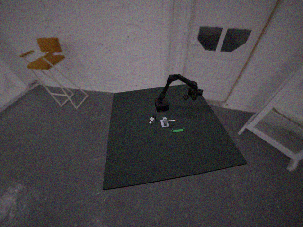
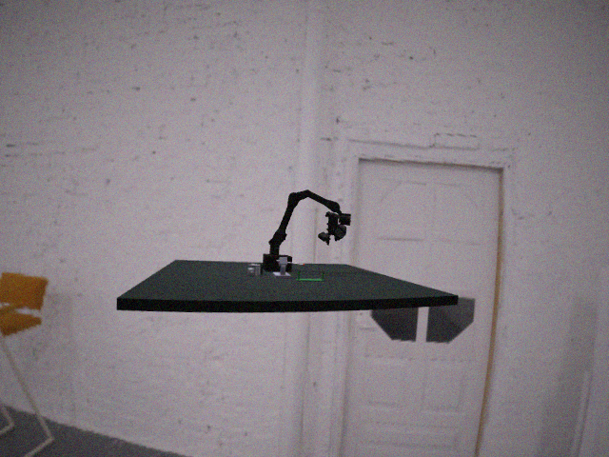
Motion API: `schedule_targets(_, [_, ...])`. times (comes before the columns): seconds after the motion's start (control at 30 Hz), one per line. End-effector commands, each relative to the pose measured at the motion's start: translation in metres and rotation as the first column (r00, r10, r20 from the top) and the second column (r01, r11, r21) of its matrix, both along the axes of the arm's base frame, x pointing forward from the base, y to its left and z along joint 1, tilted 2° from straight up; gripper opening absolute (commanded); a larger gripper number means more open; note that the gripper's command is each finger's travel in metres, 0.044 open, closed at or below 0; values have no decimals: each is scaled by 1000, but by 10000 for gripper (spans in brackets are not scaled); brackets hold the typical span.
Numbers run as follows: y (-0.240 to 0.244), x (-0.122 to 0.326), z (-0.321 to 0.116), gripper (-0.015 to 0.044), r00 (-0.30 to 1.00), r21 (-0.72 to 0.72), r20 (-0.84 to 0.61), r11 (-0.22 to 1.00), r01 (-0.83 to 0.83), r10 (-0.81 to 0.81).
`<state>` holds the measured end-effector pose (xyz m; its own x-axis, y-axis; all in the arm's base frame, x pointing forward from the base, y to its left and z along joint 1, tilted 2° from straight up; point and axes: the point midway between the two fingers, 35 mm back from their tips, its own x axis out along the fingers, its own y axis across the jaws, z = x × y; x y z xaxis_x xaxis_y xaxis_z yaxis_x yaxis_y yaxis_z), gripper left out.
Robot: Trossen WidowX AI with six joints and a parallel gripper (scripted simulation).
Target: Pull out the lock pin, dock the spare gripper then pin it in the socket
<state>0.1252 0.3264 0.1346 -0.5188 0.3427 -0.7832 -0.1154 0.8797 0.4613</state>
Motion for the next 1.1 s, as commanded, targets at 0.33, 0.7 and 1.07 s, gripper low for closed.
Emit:
schedule_targets(0.33, [-134, 143, -14, 300, 740, -9, 549, 888, -461, 389])
schedule_targets(0.7, [-262, 190, -17, 300, 392, -268, 602, 638, -722, 696])
schedule_targets(1.07, [-308, 194, -16, 300, 275, -338, 555, 515, -788, 785])
